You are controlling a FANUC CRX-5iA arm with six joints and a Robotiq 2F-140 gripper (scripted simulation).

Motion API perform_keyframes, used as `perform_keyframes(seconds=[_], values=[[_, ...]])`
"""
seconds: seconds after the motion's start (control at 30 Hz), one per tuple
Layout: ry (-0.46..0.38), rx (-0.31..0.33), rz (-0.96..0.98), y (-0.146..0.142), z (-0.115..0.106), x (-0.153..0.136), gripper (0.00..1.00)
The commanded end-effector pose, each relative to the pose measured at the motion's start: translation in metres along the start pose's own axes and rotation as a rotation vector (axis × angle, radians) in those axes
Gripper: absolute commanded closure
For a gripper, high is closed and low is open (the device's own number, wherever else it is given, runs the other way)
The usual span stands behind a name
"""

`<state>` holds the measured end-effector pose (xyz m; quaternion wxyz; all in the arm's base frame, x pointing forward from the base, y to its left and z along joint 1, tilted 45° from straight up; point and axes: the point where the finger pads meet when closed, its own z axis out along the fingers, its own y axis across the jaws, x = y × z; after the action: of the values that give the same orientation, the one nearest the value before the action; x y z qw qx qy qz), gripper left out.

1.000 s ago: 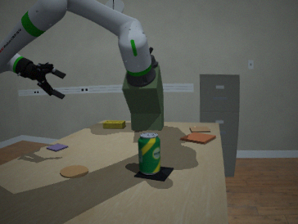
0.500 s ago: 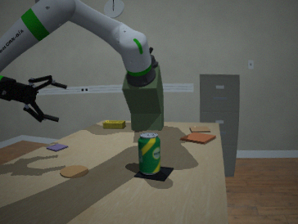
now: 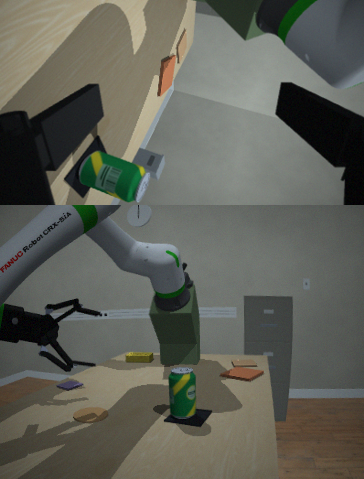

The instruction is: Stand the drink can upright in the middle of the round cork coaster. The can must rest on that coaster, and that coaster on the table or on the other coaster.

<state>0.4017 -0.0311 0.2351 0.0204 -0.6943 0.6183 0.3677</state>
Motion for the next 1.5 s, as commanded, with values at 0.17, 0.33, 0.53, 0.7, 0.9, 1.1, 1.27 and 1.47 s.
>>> perform_keyframes(seconds=[0.17,0.33,0.53,0.7,0.9,1.1,1.27,1.47], values=[[0.299,0.014,-0.376,-0.010,0.042,-0.110,0.00],[0.418,0.026,-0.551,-0.010,0.069,-0.154,0.00],[0.531,0.039,-0.723,-0.009,0.098,-0.197,0.00],[0.656,0.054,-0.916,-0.009,0.123,-0.234,0.00],[0.799,0.075,-1.116,-0.009,0.123,-0.234,0.00],[0.944,0.092,-1.303,-0.009,0.123,-0.234,0.00],[1.111,0.112,-1.507,-0.009,0.123,-0.234,0.00],[1.285,0.144,-1.710,-0.009,0.123,-0.234,0.00]])
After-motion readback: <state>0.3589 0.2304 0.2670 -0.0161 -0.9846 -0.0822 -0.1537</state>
